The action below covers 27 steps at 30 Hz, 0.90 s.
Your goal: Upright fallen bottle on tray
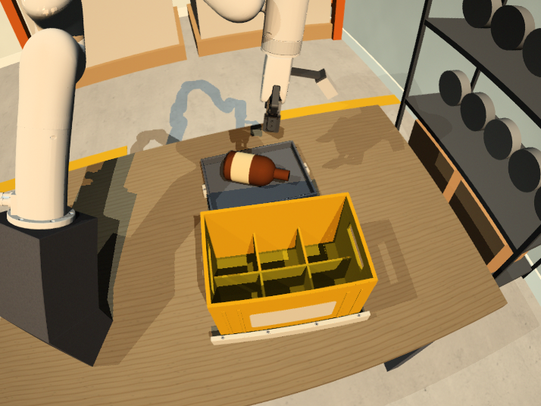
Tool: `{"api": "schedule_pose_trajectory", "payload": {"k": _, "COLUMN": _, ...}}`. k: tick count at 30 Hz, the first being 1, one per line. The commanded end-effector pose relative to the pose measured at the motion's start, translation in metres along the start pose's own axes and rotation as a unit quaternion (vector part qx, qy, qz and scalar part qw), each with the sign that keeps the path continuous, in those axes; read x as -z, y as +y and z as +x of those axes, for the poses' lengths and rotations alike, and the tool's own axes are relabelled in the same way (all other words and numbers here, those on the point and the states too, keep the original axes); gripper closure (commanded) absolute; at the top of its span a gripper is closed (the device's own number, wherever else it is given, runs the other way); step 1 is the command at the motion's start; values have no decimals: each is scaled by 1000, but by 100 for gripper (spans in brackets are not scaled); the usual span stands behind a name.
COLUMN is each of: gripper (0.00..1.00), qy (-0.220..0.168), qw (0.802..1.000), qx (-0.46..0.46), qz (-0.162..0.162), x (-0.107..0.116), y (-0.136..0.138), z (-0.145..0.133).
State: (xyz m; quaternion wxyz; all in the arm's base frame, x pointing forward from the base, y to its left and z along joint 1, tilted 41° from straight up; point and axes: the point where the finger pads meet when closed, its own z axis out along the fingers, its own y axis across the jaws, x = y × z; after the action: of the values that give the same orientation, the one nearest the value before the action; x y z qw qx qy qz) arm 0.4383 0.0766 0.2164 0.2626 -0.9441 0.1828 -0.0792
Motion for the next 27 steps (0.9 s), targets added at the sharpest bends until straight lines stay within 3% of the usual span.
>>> {"api": "schedule_pose_trajectory", "payload": {"k": 1, "gripper": 0, "qy": 6, "qw": 1000, "qx": -3, "qz": 8, "x": 0, "y": -2, "z": 2}}
{"api": "schedule_pose_trajectory", "payload": {"k": 6, "gripper": 0, "qy": 38, "qw": 995, "qx": -69, "qz": 53, "x": -6, "y": 0, "z": 11}}
{"api": "schedule_pose_trajectory", "payload": {"k": 19, "gripper": 0, "qy": 55, "qw": 990, "qx": -106, "qz": 73, "x": -9, "y": 5, "z": 16}}
{"api": "schedule_pose_trajectory", "payload": {"k": 20, "gripper": 100, "qy": 55, "qw": 990, "qx": -106, "qz": 73, "x": -9, "y": 5, "z": 16}}
{"api": "schedule_pose_trajectory", "payload": {"k": 27, "gripper": 100, "qy": 55, "qw": 990, "qx": -106, "qz": 73, "x": -9, "y": 5, "z": 16}}
